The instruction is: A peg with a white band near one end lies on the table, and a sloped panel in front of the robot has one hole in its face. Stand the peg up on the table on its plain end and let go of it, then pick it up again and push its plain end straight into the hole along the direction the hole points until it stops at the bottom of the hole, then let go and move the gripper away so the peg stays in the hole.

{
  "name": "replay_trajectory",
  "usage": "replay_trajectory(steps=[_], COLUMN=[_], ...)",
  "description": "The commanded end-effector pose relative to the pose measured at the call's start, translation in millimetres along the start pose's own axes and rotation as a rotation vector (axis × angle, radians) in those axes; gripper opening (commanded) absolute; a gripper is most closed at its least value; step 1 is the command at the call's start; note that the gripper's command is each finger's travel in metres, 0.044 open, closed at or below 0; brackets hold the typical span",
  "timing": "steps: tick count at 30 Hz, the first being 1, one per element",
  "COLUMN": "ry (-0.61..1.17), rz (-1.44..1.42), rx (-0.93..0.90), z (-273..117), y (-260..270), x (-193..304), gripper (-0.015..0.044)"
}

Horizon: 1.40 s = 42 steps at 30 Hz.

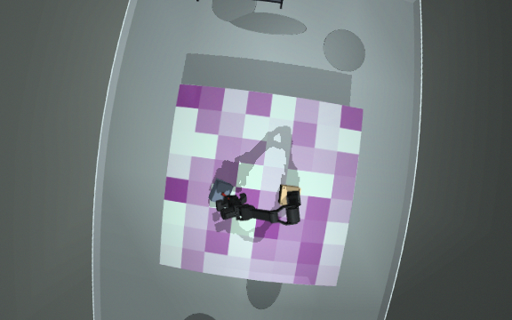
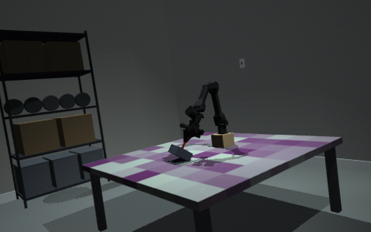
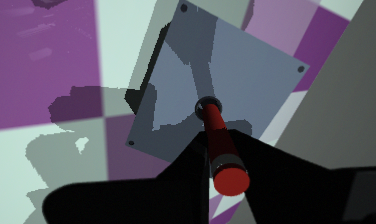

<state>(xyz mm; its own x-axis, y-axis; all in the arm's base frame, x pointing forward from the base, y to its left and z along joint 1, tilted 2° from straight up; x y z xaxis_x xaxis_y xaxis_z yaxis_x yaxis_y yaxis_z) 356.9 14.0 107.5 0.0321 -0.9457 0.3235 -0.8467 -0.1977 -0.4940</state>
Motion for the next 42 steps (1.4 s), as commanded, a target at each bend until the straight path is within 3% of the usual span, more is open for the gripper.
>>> replay_trajectory(steps=[1, 42], ry=[-0.003, -0.002], rz=[-0.004, -0.004], rx=[-0.004, -0.003], z=[3, 28], y=[1, -1], x=[-1, -1], gripper=[0.0000, 0.0000])
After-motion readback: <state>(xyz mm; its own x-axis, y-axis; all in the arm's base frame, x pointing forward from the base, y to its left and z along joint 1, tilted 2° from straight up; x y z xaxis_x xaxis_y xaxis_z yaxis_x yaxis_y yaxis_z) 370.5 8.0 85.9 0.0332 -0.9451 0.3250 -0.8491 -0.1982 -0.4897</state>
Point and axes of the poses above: the point midway between the two fingers, 35 mm back from their tips, its own z axis out along the fingers, its own y axis across the jaws, x = y × z, the point moved 8 cm from there along -z, back along the fingers, and after that the axes turned 3 degrees about -z, right-handed, at the moved point
